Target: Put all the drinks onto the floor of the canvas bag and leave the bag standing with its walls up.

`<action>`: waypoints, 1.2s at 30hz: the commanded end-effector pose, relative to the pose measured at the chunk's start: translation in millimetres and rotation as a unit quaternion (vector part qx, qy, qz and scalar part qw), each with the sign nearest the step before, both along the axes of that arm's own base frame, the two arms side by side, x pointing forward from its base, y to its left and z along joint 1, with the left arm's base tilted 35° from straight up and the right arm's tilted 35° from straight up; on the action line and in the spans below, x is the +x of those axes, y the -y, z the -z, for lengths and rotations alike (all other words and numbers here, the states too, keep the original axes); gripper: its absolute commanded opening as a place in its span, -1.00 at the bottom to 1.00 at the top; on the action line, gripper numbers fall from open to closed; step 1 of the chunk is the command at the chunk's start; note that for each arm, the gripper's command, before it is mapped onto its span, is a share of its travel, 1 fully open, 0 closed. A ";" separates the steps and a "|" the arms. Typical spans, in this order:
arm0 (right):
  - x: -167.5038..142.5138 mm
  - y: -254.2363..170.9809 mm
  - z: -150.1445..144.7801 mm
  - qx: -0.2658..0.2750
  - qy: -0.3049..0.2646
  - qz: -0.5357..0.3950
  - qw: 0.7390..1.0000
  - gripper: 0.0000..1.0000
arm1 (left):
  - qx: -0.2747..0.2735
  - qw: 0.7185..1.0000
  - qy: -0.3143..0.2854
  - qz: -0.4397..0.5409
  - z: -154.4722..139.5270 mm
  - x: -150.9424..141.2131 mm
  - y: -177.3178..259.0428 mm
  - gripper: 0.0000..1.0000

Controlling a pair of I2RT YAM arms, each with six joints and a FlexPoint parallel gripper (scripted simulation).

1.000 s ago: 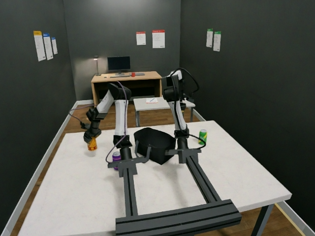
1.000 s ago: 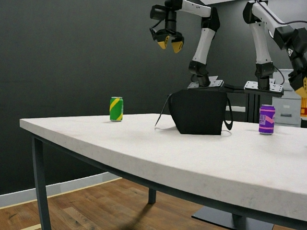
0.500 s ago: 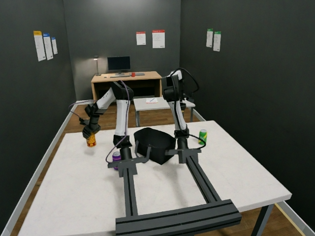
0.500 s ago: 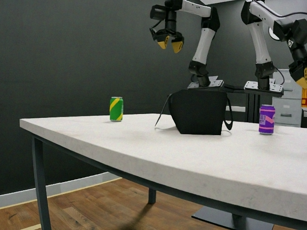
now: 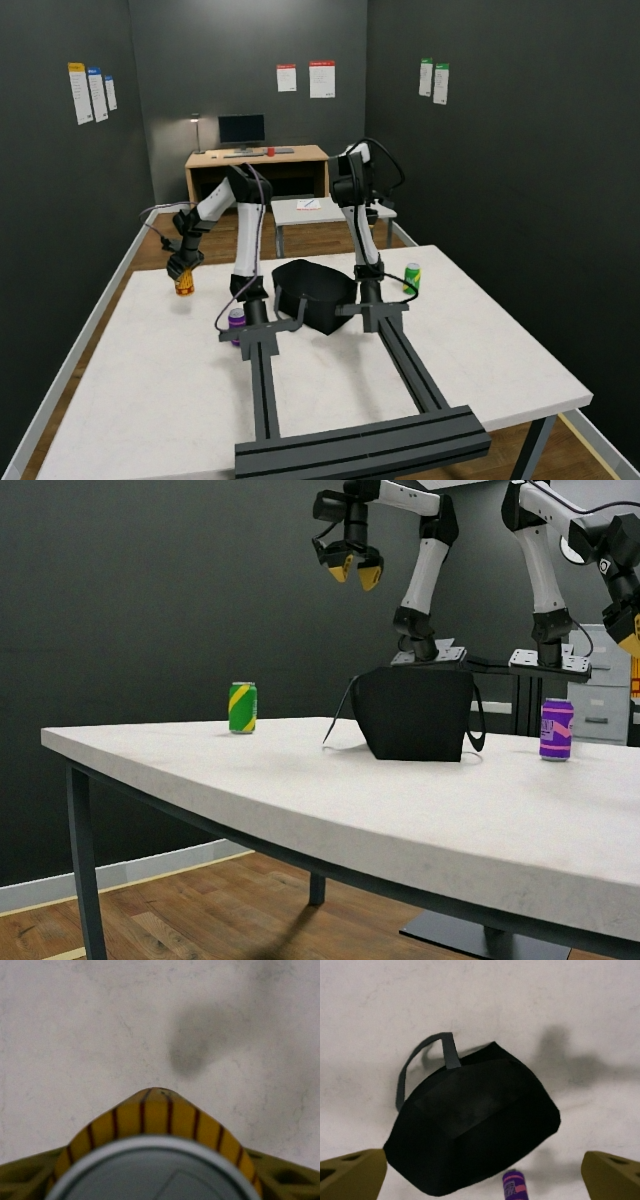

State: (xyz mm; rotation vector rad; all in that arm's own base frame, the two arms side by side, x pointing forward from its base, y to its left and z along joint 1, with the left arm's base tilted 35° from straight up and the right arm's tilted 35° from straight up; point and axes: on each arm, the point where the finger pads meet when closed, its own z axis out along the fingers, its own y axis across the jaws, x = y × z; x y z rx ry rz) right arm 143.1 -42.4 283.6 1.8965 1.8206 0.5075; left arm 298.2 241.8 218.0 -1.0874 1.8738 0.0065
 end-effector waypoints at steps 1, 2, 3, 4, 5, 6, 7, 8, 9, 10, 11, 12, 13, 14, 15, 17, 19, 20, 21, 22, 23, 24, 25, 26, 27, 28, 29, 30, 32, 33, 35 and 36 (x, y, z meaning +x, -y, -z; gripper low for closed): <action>1.8 1.1 -10.7 -0.011 0.014 0.000 1.000 1.00 | 0.040 0.998 0.040 -0.008 -32.7 0.5 -2.4 0.34; 1.8 1.1 -10.7 -0.011 0.014 0.000 1.000 1.00 | 0.043 0.998 0.041 -0.014 -35.9 -2.3 -6.8 0.34; 1.8 1.1 -10.7 -0.011 0.014 0.000 1.000 1.00 | 0.045 0.998 0.042 -0.015 -37.1 -2.7 -7.7 0.34; 1.8 1.1 -10.7 -0.011 0.014 0.000 1.000 1.00 | 0.034 0.999 0.033 -0.013 -23.7 -3.1 -3.2 0.34; 1.8 1.1 -10.7 -0.011 0.014 0.000 1.000 1.00 | 0.035 0.999 0.034 -0.010 -24.3 -1.6 -2.1 0.34; 1.8 1.1 -10.7 -0.011 0.014 0.000 1.000 1.00 | 0.039 0.998 0.039 -0.007 -29.9 0.9 -1.4 0.34; 1.8 1.1 -10.7 -0.011 0.014 0.000 1.000 1.00 | 0.047 0.998 0.044 -0.011 -38.6 -0.7 -5.5 0.34; 1.8 1.1 -10.7 -0.011 0.014 0.000 1.000 1.00 | 0.047 0.998 0.044 -0.011 -38.6 -0.7 -5.5 0.34; 1.8 1.1 -10.7 -0.011 0.014 0.000 1.000 1.00 | 0.047 0.998 0.044 -0.011 -38.6 -0.7 -5.5 0.34; 1.8 1.1 -10.7 -0.011 0.014 0.000 1.000 1.00 | 0.039 0.999 0.036 -0.011 -27.7 -1.5 -4.4 0.34; 1.8 1.1 -10.7 -0.011 0.014 0.000 1.000 1.00 | 0.032 0.999 0.032 -0.010 -20.3 -2.4 -0.8 0.34; 1.8 1.1 -10.7 -0.011 0.014 0.000 1.000 1.00 | 0.038 0.999 0.038 -0.008 -27.8 0.0 -1.2 0.34; 1.8 1.1 -10.7 -0.011 0.014 0.000 1.000 1.00 | 0.042 0.998 0.041 -0.010 -32.8 -0.1 -3.1 0.34; 1.8 1.1 -10.7 -0.011 0.014 0.000 1.000 1.00 | 0.047 0.998 0.045 -0.013 -37.7 -1.3 -5.7 0.34; 1.8 1.1 -10.7 -0.011 0.014 0.000 1.000 1.00 | 0.047 0.998 0.044 -0.013 -37.5 -1.7 -5.9 0.34; 1.8 1.1 -10.7 -0.011 0.014 0.000 1.000 1.00 | 0.032 0.999 0.028 -0.003 -35.6 -9.3 -1.4 0.34; 1.8 1.1 -10.7 -0.011 0.014 0.000 1.000 1.00 | 0.033 0.999 0.028 -0.003 -40.9 -11.7 -1.1 0.34; 1.8 1.1 -10.7 -0.011 0.014 0.000 1.000 1.00 | 0.034 0.999 0.029 -0.003 -43.4 -13.2 -1.2 0.34; 1.8 1.1 -10.7 -0.011 0.014 0.000 1.000 1.00 | 0.036 0.999 0.030 -0.003 -47.1 -14.6 -1.4 0.34; 1.8 1.1 -10.7 -0.011 0.014 0.000 1.000 1.00 | 0.038 0.999 0.032 -0.004 -51.2 -15.8 -1.7 0.34; 1.8 1.1 -10.7 -0.011 0.014 0.000 1.000 1.00 | 0.039 0.999 0.033 -0.004 -55.1 -17.1 -1.9 0.34; 1.8 1.1 -10.7 -0.011 0.014 0.000 1.000 1.00 | 0.051 0.998 0.042 -0.011 -60.5 -16.0 -6.4 0.34; 1.8 1.1 -10.7 -0.011 0.014 0.000 1.000 1.00 | 0.051 0.998 0.042 -0.011 -60.5 -16.0 -6.4 0.34; 1.8 1.1 -10.7 -0.011 0.014 0.000 1.000 1.00 | 0.051 0.998 0.042 -0.011 -60.5 -16.0 -6.4 0.34; 1.8 1.1 -10.7 -0.011 0.014 0.000 1.000 1.00 | 0.037 0.999 0.031 -0.003 -58.7 -19.8 -0.9 0.34; 1.8 1.1 -10.7 -0.011 0.014 0.000 1.000 1.00 | 0.037 0.999 0.031 -0.002 -60.7 -21.3 -0.6 0.34; 1.8 1.1 -10.7 -0.011 0.014 0.000 1.000 1.00 | 0.038 0.999 0.032 -0.003 -63.9 -22.7 -0.6 0.34; 1.8 1.1 -10.7 -0.011 0.014 0.000 1.000 1.00 | 0.037 0.999 0.030 -0.003 -65.6 -24.6 -0.1 0.34; 1.8 1.1 -10.7 -0.011 0.014 0.000 1.000 1.00 | 0.036 0.999 0.029 -0.003 -68.7 -27.7 0.5 0.34; 1.8 1.1 -10.7 -0.011 0.014 0.000 1.000 1.00 | 0.036 0.999 0.028 -0.003 -70.6 -29.3 0.9 0.34; 1.8 1.1 -10.7 -0.011 0.014 0.000 1.000 1.00 | 0.036 0.999 0.027 -0.002 -74.7 -32.4 1.7 0.34; 1.8 1.1 -10.7 -0.011 0.014 0.000 1.000 1.00 | 0.036 0.999 0.027 -0.002 -77.0 -33.8 2.1 0.34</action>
